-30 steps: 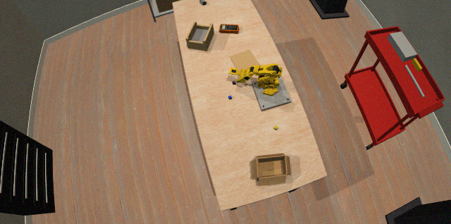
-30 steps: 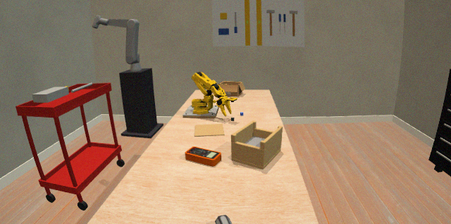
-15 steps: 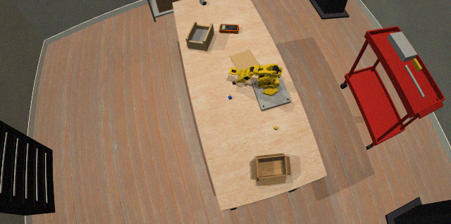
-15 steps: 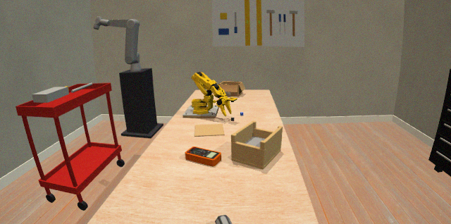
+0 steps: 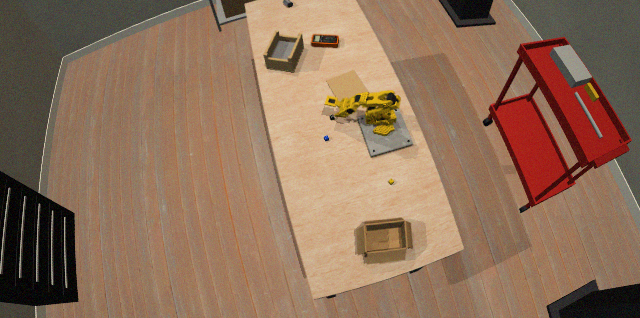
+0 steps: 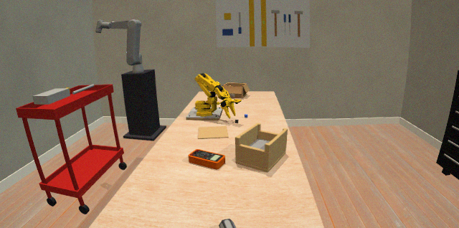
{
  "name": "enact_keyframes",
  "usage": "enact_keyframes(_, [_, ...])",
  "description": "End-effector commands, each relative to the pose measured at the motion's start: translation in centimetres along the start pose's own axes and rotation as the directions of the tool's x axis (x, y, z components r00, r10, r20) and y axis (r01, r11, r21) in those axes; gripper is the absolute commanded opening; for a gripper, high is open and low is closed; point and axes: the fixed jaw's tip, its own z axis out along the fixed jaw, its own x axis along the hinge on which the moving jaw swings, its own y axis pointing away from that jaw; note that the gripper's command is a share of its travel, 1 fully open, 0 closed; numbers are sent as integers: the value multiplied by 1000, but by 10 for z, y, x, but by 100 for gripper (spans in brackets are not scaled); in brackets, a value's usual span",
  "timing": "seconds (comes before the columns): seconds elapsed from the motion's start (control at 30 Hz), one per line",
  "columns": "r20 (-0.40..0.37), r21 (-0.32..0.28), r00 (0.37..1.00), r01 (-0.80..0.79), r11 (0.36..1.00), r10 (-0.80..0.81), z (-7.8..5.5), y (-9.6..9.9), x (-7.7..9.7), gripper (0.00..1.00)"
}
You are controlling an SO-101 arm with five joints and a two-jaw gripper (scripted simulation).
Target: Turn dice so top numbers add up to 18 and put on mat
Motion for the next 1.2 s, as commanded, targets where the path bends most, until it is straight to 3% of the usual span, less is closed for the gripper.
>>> enact_keyframes(0.0, [-3,-20,999,37,999,-37,1,6,2,25])
enact_keyframes(0.27, [10,-132,980,200,971,-201,2,43,-1,25])
enact_keyframes(0.33, [10,-132,980,200,971,-201,2,43,-1,25])
enact_keyframes(0.63, [43,-246,929,366,898,-367,-1,84,5,25])
enact_keyframes(1.17, [49,-260,921,386,885,-388,-2,89,6,25])
